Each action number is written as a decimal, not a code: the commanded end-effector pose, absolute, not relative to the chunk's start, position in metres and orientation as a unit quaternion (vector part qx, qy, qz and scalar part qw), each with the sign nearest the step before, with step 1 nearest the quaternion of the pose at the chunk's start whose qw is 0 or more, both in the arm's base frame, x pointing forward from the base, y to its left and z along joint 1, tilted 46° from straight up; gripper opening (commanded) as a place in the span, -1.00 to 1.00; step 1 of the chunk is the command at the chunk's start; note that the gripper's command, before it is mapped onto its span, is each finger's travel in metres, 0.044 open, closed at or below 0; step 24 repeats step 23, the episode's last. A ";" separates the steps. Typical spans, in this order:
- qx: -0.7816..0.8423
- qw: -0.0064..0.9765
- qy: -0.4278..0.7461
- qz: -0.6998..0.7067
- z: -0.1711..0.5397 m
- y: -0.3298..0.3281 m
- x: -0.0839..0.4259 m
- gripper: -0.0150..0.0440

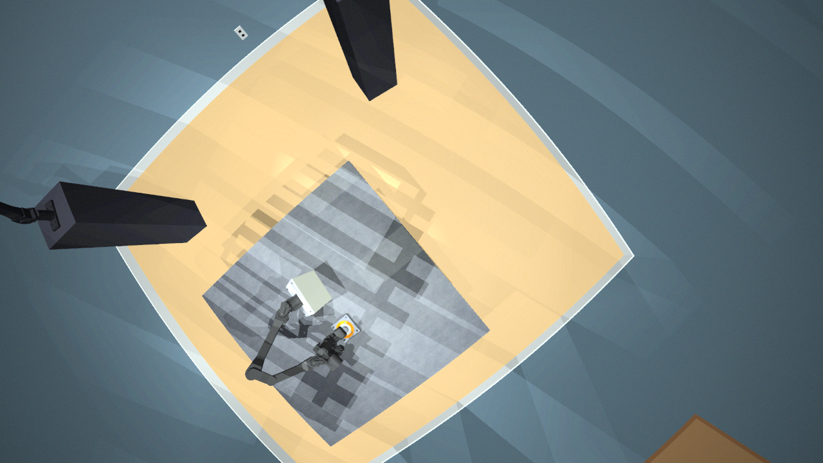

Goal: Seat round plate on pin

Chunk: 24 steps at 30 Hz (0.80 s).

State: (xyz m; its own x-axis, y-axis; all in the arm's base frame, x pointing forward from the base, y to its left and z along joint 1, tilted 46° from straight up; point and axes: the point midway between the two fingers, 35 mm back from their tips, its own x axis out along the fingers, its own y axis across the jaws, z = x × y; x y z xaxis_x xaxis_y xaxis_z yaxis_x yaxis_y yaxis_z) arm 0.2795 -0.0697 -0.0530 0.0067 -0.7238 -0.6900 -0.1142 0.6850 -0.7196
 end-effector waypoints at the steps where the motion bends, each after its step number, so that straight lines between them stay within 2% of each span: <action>1: -0.314 0.642 0.657 -0.240 -0.042 -0.057 0.283 -0.49; 7: -0.315 0.642 0.657 -0.241 -0.026 -0.040 0.276 -0.49; 24: -0.319 0.637 0.659 -0.239 -0.032 -0.047 0.276 -0.49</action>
